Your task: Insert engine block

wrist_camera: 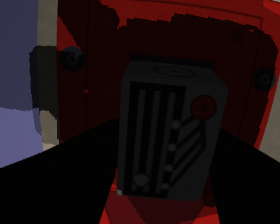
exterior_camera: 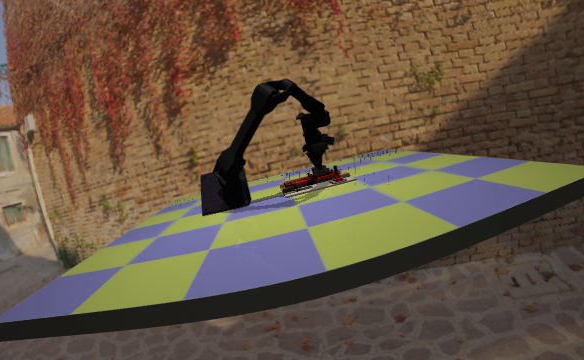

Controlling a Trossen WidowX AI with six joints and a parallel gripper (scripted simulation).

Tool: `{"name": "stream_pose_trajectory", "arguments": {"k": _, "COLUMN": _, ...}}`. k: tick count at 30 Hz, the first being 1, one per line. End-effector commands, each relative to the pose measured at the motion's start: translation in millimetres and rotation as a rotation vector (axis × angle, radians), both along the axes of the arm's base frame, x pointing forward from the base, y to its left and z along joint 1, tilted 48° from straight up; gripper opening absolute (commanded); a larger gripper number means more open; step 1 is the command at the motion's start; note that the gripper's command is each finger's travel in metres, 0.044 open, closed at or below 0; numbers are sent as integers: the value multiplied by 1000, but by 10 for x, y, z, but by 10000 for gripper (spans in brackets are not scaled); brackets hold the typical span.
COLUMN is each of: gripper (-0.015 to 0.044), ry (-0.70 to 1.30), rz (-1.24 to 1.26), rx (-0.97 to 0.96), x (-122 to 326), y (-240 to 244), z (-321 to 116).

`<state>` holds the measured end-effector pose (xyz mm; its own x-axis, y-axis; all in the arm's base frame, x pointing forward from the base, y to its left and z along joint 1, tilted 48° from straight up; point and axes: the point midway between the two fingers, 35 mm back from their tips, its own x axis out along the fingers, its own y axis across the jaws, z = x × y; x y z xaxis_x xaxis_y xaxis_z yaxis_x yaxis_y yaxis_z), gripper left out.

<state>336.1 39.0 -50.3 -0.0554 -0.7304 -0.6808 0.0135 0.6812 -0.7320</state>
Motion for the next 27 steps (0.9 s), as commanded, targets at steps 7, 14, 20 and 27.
{"name": "stream_pose_trajectory", "arguments": {"k": 7, "gripper": 159, "ry": 2, "rz": 5, "rx": -4, "x": 2, "y": -21, "z": -16}}
{"name": "stream_pose_trajectory", "arguments": {"k": 14, "gripper": 159, "ry": 2, "rz": 5, "rx": -4, "x": 1, "y": -31, "z": -25}}
{"name": "stream_pose_trajectory", "arguments": {"k": 20, "gripper": 159, "ry": 2, "rz": 5, "rx": -4, "x": 1, "y": -40, "z": -33}}
{"name": "stream_pose_trajectory", "arguments": {"k": 27, "gripper": 159, "ry": 2, "rz": 5, "rx": -4, "x": 0, "y": -51, "z": -43}}
